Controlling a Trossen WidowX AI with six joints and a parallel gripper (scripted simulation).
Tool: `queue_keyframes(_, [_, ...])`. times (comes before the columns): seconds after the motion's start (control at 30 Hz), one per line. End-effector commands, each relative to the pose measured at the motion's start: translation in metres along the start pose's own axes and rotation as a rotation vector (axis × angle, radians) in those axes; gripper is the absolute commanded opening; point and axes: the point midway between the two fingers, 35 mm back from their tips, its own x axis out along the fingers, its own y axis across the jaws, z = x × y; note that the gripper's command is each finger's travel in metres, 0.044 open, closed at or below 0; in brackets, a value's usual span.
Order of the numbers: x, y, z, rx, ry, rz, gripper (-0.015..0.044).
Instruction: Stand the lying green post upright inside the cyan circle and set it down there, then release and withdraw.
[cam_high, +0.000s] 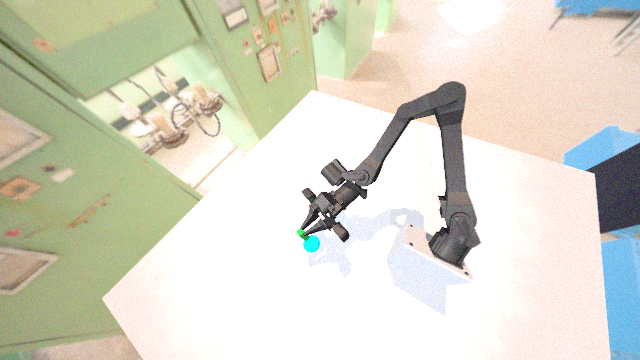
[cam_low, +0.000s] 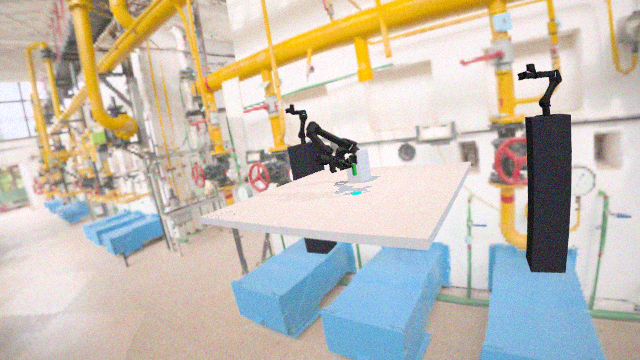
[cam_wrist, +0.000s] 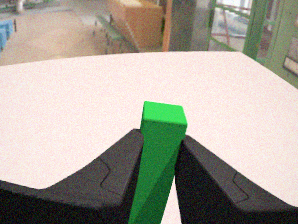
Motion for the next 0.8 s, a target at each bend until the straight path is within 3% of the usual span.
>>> queue_keyframes(0.0, [-0.0033, 0.0025, 0.0017, -0.017, -0.028, -0.008, 0.0023])
queue_keyframes(0.77, [-0.0115, 0.0025, 0.005, -0.058, -0.085, -0.042, 0.0023])
